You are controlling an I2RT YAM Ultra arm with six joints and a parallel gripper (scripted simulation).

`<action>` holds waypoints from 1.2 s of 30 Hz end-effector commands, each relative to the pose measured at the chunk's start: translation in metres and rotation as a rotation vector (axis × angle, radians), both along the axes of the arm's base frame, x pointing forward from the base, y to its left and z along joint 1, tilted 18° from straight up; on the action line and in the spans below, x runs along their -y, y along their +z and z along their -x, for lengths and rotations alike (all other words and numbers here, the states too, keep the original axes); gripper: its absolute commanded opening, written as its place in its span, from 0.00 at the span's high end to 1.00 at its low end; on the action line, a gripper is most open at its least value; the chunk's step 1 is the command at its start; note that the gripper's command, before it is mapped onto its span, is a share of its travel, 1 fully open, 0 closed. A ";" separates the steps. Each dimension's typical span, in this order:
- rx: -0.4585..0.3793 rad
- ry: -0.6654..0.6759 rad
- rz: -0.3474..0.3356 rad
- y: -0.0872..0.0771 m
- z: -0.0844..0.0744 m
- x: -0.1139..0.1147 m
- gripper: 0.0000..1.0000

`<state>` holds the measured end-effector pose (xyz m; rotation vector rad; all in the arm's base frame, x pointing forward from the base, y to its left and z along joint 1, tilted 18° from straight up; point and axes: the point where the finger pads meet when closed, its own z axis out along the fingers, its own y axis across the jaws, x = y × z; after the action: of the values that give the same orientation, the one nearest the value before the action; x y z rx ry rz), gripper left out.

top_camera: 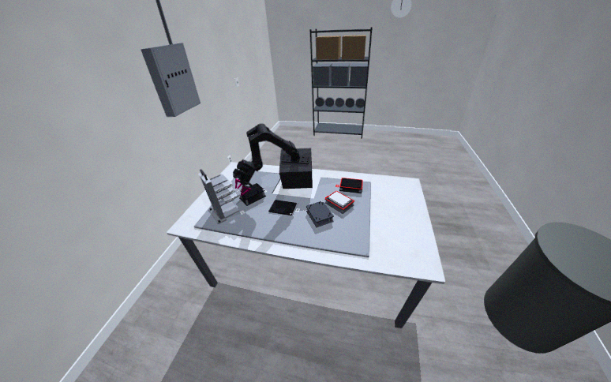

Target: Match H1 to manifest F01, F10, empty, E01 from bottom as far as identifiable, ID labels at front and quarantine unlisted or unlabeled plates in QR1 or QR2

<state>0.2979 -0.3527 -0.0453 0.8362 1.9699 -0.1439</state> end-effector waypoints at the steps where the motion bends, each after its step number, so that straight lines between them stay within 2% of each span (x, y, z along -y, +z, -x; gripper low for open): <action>1: 0.009 -0.003 0.013 0.005 0.002 0.002 0.14; 36: 0.008 -0.003 0.012 -0.003 0.033 -0.025 0.14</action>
<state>0.2661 -0.3246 -0.0540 0.8395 1.9730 -0.1425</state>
